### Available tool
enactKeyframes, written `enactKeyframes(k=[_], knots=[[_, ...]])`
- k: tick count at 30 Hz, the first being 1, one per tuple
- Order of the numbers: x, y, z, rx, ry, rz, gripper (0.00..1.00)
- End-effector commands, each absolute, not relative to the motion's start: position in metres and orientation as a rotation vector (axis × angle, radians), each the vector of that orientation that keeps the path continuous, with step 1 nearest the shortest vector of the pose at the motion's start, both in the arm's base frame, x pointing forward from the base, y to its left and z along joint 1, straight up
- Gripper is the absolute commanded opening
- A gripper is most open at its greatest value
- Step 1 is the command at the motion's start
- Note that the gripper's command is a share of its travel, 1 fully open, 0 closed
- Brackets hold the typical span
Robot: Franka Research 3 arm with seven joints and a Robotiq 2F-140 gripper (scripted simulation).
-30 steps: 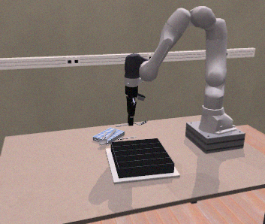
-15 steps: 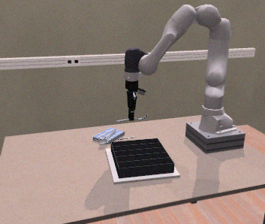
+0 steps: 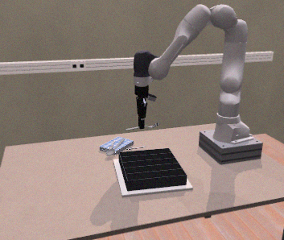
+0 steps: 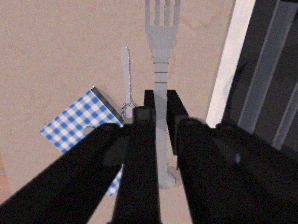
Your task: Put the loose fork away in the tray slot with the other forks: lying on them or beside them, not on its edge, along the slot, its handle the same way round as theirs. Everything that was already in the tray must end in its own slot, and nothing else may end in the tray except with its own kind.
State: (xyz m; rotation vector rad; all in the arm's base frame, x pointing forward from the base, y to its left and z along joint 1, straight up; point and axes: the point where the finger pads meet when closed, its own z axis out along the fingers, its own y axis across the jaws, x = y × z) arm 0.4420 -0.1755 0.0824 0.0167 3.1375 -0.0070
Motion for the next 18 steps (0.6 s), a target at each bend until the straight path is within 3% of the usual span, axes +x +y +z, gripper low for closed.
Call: enactKeyframes(k=[1,11,18], knots=[[0.442,-0.175,0.083,0.008,3.139,-0.003,0.13],[0.443,-0.173,0.083,0.008,3.139,-0.003,0.13],[0.482,-0.088,0.082,0.006,3.143,-0.009,0.13]])
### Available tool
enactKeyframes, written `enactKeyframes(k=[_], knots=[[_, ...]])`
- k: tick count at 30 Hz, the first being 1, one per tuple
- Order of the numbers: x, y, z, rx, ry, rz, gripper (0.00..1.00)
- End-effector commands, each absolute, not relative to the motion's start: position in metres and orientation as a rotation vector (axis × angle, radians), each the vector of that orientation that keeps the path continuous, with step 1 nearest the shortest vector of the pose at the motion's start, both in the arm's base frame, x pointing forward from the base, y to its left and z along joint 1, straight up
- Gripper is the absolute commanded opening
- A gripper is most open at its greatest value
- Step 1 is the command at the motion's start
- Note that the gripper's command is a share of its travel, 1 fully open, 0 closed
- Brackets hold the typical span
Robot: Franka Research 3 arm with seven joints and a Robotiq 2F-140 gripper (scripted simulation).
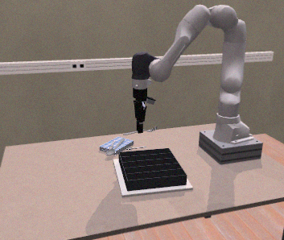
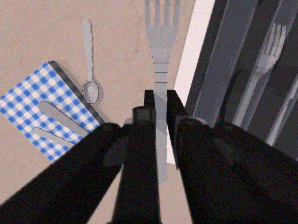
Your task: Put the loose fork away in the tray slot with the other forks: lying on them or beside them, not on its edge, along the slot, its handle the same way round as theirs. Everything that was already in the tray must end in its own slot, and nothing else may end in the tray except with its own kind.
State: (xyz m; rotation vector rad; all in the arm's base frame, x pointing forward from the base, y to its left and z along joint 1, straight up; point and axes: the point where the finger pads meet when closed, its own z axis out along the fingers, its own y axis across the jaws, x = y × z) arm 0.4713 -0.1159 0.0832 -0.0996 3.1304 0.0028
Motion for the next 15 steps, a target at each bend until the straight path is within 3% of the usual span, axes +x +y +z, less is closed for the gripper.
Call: enactKeyframes(k=[1,11,15], knots=[[0.486,-0.076,0.082,0.006,3.143,-0.009,0.13],[0.508,0.029,0.083,0.008,3.139,-0.003,0.13],[0.509,0.03,0.083,0.008,3.139,-0.003,0.13]])
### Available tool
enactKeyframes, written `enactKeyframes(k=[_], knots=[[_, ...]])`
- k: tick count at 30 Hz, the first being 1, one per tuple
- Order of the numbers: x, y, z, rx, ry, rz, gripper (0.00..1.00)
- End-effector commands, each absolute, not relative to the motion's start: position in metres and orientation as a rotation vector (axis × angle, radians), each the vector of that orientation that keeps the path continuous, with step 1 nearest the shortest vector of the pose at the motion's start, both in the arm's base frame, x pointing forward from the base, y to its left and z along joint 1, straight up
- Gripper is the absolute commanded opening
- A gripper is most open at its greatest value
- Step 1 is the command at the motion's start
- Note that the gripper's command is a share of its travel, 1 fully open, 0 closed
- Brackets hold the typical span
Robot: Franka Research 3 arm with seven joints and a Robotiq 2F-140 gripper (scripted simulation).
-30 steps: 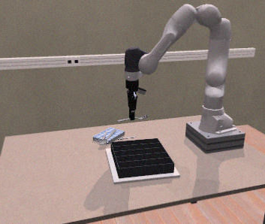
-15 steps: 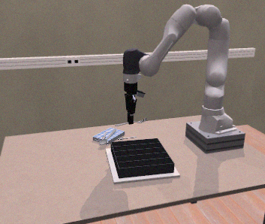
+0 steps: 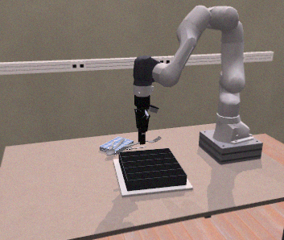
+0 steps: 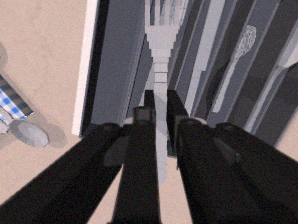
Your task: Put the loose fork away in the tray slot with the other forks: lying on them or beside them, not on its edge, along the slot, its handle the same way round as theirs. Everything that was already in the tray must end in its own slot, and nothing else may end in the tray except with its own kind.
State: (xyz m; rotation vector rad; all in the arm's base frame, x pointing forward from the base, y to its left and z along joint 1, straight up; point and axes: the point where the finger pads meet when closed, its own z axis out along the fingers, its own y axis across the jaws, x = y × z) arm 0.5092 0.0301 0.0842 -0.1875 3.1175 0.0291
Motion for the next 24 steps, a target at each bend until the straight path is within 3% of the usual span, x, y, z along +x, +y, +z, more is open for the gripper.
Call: enactKeyframes(k=[1,24], knots=[[0.5086,0.0305,0.0829,0.008,3.139,-0.003,0.13],[0.5111,0.0304,0.0828,0.198,3.225,0.008,0.13]])
